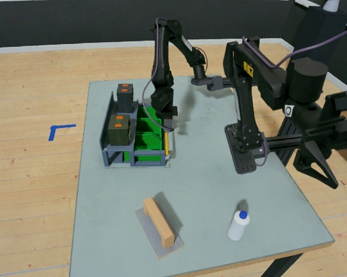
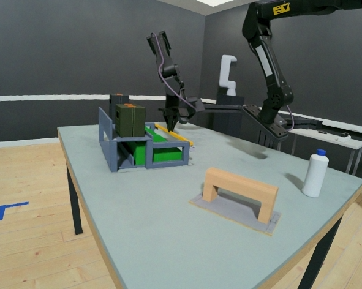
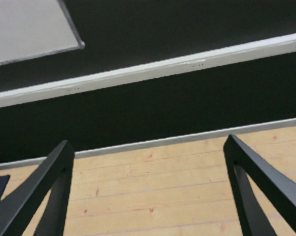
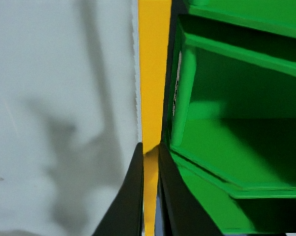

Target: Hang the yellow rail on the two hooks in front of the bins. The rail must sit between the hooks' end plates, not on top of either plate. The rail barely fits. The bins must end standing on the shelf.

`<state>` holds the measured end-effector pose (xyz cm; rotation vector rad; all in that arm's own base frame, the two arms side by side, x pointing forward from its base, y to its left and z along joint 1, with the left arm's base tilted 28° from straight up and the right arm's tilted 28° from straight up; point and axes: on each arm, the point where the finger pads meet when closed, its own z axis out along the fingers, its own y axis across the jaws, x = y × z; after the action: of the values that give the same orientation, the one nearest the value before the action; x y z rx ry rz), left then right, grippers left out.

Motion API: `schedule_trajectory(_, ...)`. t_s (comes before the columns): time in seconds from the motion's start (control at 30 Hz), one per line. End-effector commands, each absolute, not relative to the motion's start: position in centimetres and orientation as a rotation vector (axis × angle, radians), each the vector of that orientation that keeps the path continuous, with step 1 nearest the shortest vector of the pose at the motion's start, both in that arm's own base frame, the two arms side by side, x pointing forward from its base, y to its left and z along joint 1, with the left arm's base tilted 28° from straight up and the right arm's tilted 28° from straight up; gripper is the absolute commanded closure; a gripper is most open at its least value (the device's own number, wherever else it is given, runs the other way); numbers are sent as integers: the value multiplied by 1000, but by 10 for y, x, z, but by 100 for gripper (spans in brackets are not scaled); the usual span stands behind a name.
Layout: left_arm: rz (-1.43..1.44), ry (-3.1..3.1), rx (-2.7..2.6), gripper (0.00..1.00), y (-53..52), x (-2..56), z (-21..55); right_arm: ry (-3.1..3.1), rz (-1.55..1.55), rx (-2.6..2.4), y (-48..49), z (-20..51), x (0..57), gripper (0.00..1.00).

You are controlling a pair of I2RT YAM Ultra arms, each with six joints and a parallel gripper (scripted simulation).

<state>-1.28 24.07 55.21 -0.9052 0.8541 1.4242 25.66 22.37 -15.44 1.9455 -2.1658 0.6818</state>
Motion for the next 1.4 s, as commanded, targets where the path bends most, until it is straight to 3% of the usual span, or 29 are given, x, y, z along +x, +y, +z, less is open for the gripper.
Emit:
schedule_trajectory(0.0, 1438, 854, -904, 0, 232, -14, 550, -2161, 685, 1963, 226, -154, 257, 100)
schedule_trajectory(1.37, 1438, 854, -904, 0, 232, -14, 550, -2163, 683, 1964, 225, -156, 256, 100)
